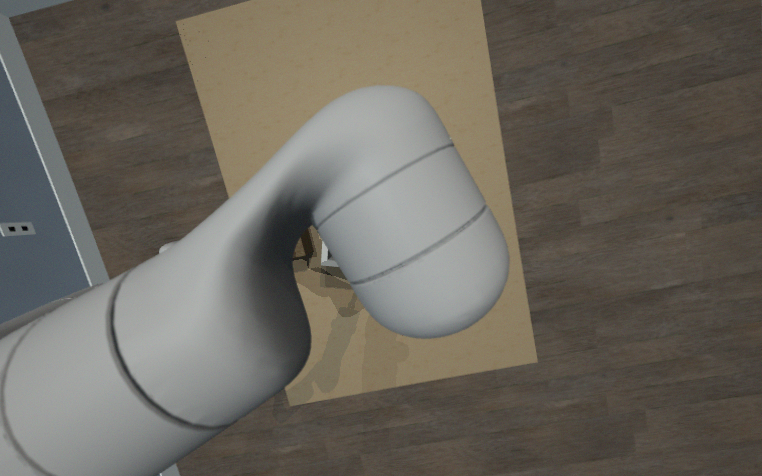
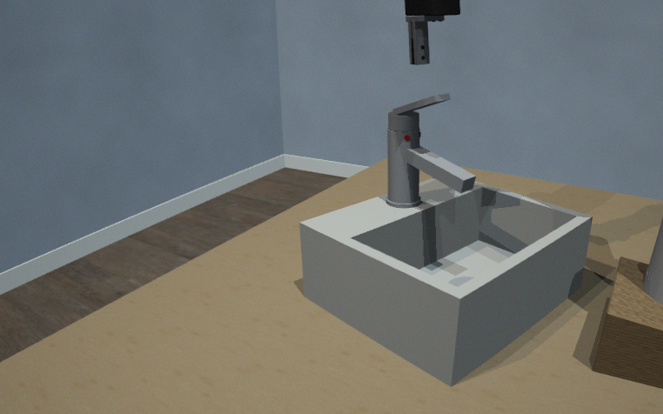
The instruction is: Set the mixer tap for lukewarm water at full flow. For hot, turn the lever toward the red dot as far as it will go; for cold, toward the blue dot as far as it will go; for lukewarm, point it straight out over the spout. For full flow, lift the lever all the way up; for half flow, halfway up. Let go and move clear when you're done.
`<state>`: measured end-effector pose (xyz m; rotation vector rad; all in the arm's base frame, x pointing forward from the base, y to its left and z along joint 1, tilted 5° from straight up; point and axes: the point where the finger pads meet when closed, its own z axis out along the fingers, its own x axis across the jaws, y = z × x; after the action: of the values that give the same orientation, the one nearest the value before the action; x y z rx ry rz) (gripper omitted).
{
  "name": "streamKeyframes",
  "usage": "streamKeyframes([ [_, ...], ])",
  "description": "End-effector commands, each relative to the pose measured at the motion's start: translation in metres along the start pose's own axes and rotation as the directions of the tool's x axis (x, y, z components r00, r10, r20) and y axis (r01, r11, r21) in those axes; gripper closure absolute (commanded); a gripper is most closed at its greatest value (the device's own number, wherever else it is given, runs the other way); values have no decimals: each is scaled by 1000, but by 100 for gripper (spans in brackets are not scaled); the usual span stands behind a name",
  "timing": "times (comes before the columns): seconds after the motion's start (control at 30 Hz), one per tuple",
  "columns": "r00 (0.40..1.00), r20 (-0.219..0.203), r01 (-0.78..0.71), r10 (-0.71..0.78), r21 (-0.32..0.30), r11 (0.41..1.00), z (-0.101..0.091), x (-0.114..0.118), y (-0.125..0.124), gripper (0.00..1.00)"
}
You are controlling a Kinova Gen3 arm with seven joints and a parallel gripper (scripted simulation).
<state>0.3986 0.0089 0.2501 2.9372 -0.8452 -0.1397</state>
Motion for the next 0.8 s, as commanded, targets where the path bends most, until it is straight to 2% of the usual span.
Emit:
streamKeyframes([
  [0.0,997,3,73,-73,3,997,0,1,0,100],
  [0.17,963,2,269,-269,3,963,-1,-1,0,100],
  [0.37,873,1,487,-487,5,873,-2,-3,2,100],
  [0.43,873,1,487,-487,5,873,-2,-3,2,100],
  [0.77,635,-7,773,-773,6,635,-5,-4,6,100],
])
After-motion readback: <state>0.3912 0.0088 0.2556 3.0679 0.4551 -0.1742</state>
